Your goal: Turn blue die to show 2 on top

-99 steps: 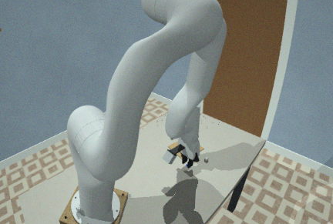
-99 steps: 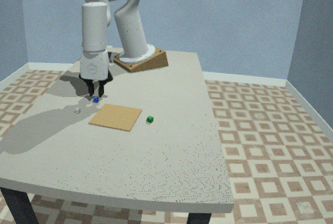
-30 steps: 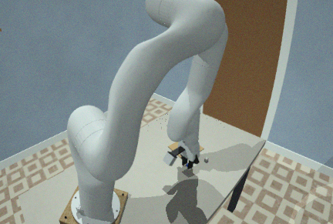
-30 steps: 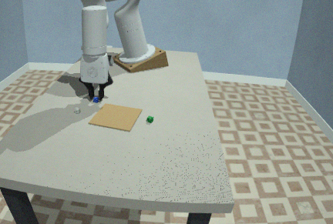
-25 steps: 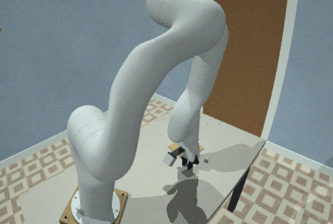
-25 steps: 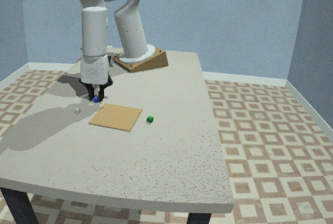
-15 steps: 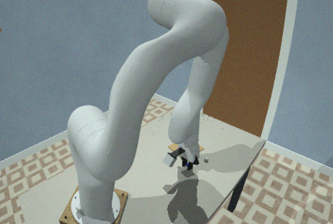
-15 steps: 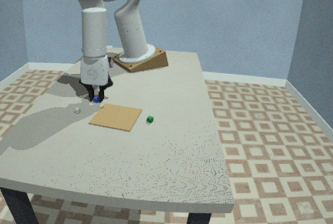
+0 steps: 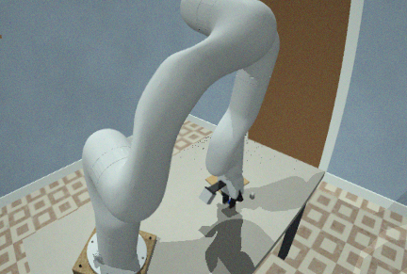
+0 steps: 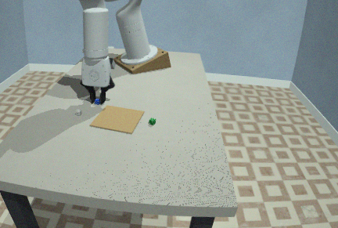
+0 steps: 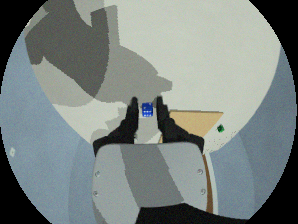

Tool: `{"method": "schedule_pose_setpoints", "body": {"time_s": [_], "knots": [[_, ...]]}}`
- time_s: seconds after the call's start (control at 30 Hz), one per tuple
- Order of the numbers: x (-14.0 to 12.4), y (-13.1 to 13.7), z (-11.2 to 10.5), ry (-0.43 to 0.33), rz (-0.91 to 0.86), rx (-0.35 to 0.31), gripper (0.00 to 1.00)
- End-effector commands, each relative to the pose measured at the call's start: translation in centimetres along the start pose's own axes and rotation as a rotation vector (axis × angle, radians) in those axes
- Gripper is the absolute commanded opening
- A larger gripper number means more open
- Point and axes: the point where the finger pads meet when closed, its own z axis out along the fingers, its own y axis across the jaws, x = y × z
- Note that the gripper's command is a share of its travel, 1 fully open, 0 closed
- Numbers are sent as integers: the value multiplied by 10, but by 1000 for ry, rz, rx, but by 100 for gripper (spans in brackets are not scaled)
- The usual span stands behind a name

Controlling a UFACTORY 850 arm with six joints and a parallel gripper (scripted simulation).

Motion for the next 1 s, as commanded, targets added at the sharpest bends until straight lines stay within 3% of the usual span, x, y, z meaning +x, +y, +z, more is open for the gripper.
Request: {"method": "schedule_pose_setpoints", "body": {"time_s": [0.0, 0.43, 0.47, 0.97], "knots": [[-1, 0, 0, -1, 0, 0, 31], [-1, 0, 0, -1, 0, 0, 31], [-1, 0, 0, -1, 0, 0, 11], [-1, 0, 0, -1, 0, 0, 11]]}}
